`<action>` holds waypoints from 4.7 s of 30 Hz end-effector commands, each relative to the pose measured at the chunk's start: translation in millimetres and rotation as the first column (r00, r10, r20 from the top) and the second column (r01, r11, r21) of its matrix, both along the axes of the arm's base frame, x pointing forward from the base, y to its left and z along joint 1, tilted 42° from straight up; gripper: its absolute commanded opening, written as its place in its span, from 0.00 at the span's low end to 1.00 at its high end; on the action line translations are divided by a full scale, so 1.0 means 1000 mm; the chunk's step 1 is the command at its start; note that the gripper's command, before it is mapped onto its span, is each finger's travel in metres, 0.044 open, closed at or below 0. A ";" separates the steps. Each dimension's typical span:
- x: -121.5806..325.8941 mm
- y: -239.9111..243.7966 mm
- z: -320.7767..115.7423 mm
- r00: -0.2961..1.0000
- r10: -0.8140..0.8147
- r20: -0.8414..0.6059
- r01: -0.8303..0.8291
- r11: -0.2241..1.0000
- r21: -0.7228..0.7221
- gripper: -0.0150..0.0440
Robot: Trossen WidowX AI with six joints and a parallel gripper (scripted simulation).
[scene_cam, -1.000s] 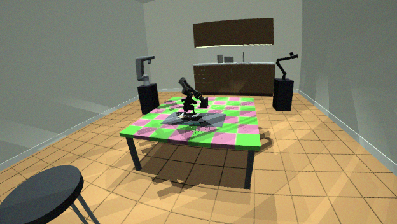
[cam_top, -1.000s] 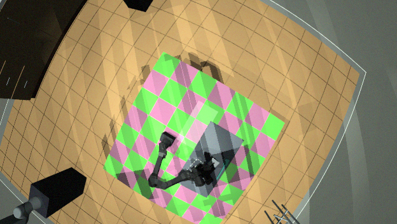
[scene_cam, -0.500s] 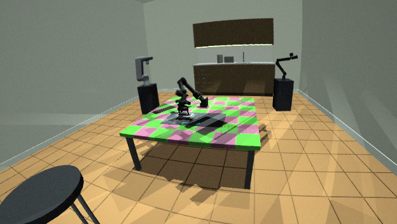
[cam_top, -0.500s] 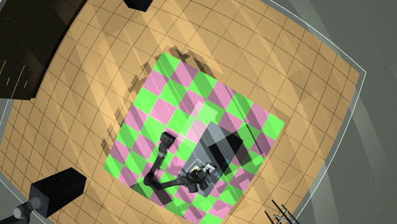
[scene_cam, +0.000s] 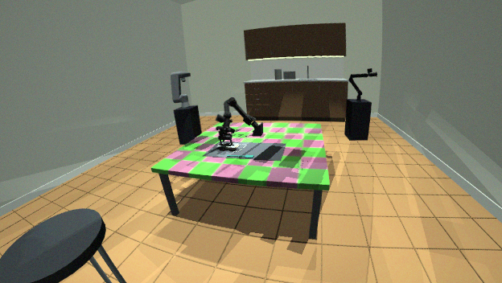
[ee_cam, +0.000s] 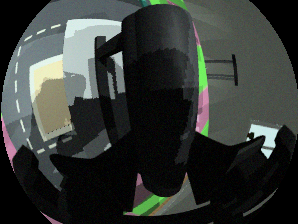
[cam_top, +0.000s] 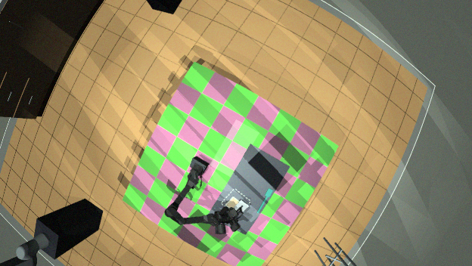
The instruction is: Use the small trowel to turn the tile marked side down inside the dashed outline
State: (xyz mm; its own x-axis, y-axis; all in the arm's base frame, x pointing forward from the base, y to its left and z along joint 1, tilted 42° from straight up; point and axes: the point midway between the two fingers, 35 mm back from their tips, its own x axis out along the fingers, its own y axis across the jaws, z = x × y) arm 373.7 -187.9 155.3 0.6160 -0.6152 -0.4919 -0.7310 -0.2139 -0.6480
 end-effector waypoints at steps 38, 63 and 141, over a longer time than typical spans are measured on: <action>-0.084 -0.071 0.086 0.997 0.055 0.051 -0.048 0.990 -0.130 0.25; -0.087 -0.096 0.058 0.997 0.055 0.050 -0.048 0.990 -0.132 0.25; 0.013 0.019 -0.019 0.998 0.058 -0.039 -0.054 0.993 0.105 0.25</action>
State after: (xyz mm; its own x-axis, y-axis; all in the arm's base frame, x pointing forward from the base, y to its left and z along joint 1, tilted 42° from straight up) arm 380.1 -181.7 141.8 0.6208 -0.5350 -0.5730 -0.7481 -0.1855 -0.6371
